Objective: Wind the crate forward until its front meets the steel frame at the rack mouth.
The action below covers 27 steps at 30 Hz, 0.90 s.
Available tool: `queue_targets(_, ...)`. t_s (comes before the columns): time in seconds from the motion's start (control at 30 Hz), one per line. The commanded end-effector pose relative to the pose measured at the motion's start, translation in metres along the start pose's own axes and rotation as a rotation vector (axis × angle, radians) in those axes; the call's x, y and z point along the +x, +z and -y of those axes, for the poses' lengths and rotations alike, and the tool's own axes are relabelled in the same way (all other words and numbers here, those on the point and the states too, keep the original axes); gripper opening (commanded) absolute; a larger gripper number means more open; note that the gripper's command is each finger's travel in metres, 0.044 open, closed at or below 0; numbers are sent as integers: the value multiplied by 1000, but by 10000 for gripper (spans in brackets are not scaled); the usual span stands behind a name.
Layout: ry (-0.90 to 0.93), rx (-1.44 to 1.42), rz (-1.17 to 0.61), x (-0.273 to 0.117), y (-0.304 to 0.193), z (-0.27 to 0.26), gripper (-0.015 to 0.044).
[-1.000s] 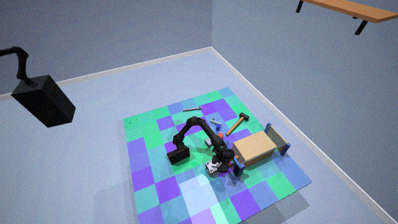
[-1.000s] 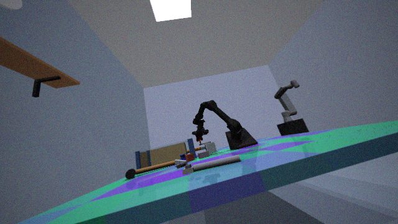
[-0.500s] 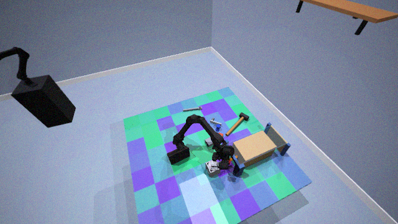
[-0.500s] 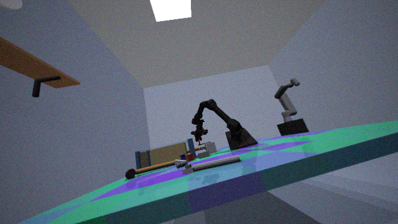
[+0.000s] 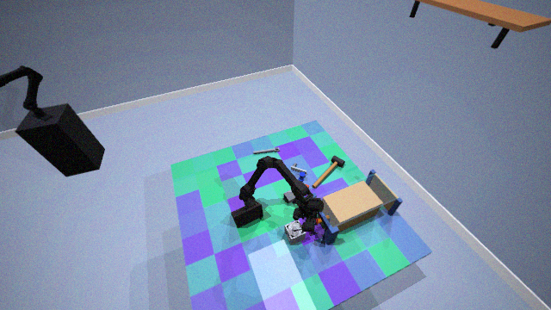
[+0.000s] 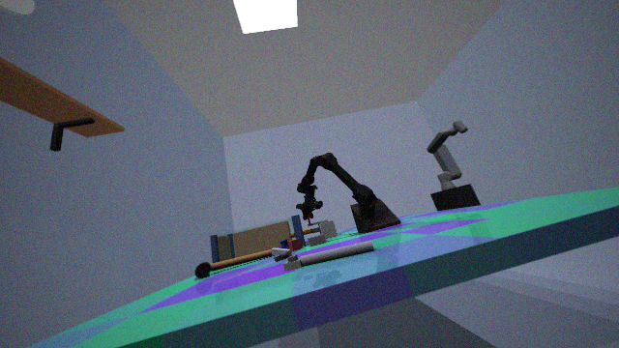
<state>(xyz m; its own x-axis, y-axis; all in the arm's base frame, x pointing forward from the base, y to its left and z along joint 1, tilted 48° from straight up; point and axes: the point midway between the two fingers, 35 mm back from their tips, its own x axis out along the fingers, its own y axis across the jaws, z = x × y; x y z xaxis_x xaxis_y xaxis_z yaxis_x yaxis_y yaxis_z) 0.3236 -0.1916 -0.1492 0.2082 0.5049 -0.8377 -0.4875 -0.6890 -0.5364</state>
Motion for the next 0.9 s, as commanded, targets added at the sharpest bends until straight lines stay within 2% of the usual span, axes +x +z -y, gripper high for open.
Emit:
queue_targets(0.0,-24,14,25,1,10,13,0)
queue_targets(0.87,-26,15,27,-7,27,34,0)
